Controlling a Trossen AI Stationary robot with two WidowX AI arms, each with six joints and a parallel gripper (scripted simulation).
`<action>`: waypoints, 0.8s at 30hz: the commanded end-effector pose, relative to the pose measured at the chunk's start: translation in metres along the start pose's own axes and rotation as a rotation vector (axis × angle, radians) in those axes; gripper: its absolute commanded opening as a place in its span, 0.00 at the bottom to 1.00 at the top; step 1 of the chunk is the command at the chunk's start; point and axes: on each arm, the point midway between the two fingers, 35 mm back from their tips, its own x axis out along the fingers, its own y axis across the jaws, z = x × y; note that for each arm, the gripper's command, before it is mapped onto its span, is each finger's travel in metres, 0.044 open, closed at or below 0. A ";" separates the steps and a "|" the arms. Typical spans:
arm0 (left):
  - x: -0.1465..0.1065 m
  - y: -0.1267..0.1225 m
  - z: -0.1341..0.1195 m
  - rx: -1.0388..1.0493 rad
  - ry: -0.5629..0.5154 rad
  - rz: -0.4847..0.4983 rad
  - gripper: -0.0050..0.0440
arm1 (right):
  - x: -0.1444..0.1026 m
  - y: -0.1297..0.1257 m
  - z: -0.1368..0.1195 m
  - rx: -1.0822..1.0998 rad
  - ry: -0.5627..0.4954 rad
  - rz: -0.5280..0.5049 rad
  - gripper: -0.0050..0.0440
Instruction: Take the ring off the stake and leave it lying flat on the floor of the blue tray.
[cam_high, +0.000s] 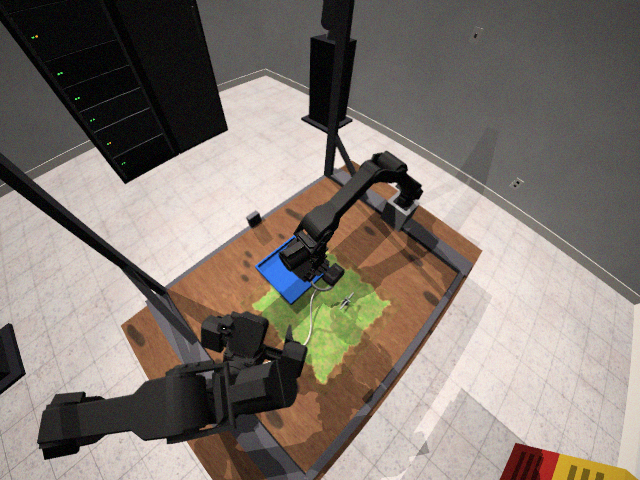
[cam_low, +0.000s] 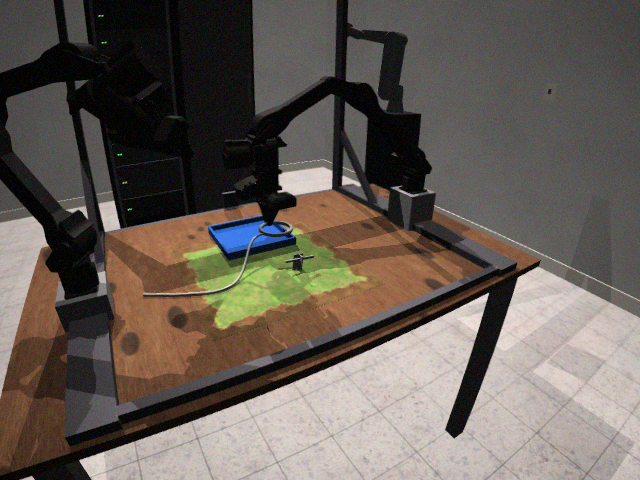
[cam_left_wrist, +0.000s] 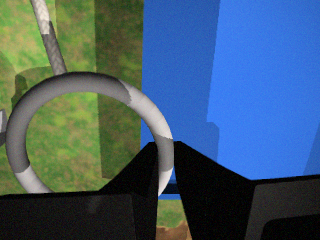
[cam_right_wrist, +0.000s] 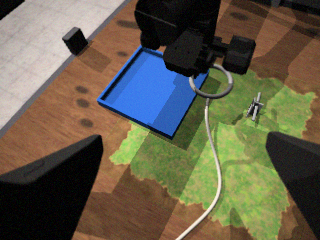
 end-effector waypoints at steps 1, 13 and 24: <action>-0.005 -0.062 0.012 -0.004 -0.013 -0.009 0.11 | -0.007 0.000 0.009 -0.090 -0.053 0.091 1.00; 0.001 -0.119 0.004 -0.009 -0.009 -0.012 0.11 | -0.008 -0.001 0.012 -0.155 -0.083 0.112 1.00; -0.006 -0.118 0.006 -0.010 -0.022 -0.018 0.11 | -0.007 0.001 0.009 -0.151 -0.078 0.115 1.00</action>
